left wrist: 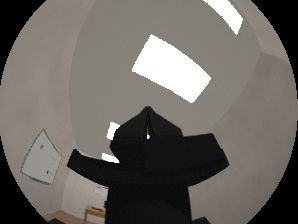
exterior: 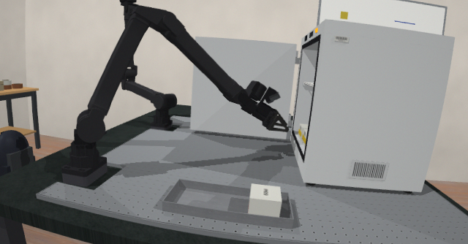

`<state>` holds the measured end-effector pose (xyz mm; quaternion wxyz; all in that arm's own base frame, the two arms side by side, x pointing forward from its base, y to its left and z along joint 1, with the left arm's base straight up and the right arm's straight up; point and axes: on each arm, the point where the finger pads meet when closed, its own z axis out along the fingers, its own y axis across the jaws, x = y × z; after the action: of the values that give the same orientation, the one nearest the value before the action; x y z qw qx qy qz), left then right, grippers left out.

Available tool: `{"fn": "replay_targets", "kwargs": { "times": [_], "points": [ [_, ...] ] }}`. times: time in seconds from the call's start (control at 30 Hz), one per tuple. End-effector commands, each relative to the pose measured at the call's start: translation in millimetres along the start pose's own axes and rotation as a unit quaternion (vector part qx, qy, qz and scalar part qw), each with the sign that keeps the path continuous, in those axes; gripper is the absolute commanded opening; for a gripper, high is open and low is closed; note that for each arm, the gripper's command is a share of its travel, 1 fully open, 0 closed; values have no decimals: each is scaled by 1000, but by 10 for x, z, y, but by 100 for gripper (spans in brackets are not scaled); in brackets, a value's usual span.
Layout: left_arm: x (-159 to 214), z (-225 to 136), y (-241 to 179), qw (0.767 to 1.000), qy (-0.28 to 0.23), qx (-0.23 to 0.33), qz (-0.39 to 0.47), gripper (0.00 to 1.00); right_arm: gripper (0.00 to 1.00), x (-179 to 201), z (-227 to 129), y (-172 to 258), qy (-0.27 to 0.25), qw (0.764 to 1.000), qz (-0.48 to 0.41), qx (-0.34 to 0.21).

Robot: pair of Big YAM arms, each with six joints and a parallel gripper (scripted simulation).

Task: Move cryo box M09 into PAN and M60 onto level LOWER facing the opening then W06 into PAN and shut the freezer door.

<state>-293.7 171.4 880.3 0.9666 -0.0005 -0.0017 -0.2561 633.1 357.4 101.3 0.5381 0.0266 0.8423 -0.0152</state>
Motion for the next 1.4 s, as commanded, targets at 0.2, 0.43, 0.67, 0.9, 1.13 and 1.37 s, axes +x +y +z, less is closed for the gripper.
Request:
{"fn": "replay_targets", "kwargs": {
  "times": [0.2,0.43,0.67,0.9,1.13,1.37],
  "points": [
    [166,41,-2,1000,16,0,-6,0,88,3,-189,62,-11,1000,12,-6],
    [166,41,-2,1000,16,0,-6,0,88,-60,-309,64,-17,1000,17,-9],
    [166,41,-2,1000,16,0,-6,0,88,-37,-427,63,-19,1000,19,-9],
    [166,41,-2,1000,16,0,-6,0,88,25,-527,62,-18,1000,19,-9],
    [166,41,-2,1000,16,0,-6,0,88,301,-420,-1,0,1000,3,1],
    [166,41,-2,1000,16,0,-6,0,88,299,-418,-5,0,1000,3,2]
  ]
}}
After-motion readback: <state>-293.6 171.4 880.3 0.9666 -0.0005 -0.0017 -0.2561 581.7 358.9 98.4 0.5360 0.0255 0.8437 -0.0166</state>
